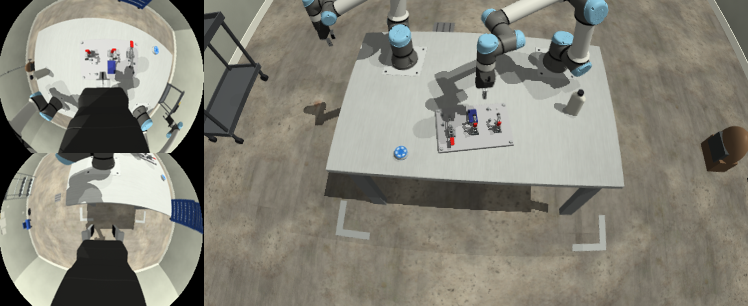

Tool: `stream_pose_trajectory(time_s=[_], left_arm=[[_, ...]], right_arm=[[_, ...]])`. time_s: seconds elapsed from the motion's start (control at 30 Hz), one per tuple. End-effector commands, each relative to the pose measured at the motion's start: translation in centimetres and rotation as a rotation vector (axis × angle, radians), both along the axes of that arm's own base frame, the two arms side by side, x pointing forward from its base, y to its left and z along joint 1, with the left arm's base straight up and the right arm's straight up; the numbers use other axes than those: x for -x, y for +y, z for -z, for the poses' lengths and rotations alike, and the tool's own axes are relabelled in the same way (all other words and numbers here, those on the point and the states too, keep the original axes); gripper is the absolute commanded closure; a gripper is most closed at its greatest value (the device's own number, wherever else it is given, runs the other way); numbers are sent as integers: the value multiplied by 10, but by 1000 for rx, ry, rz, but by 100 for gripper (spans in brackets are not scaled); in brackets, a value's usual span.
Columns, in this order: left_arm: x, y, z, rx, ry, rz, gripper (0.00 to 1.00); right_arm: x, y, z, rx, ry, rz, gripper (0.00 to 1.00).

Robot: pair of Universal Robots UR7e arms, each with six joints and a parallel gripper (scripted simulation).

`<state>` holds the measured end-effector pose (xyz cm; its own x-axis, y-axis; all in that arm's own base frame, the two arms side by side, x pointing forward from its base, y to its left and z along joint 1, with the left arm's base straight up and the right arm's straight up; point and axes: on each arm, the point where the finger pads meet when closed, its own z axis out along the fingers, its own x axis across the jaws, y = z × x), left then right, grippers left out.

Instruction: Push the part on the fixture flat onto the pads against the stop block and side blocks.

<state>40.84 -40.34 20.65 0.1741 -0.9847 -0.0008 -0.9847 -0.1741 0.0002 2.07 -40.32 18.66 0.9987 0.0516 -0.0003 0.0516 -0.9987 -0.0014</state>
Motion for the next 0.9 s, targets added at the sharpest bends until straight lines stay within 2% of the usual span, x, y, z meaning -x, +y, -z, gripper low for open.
stream_pose_trajectory(time_s=[0.0, 0.87], left_arm=[[0, 0, -6, 1, 0, 0, 100], [0, 0, -9, 1, 0, 0, 100]], right_arm=[[0, 0, 0, 1, 0, 0, 0], [0, 0, 0, 1, 0, 0, 0]])
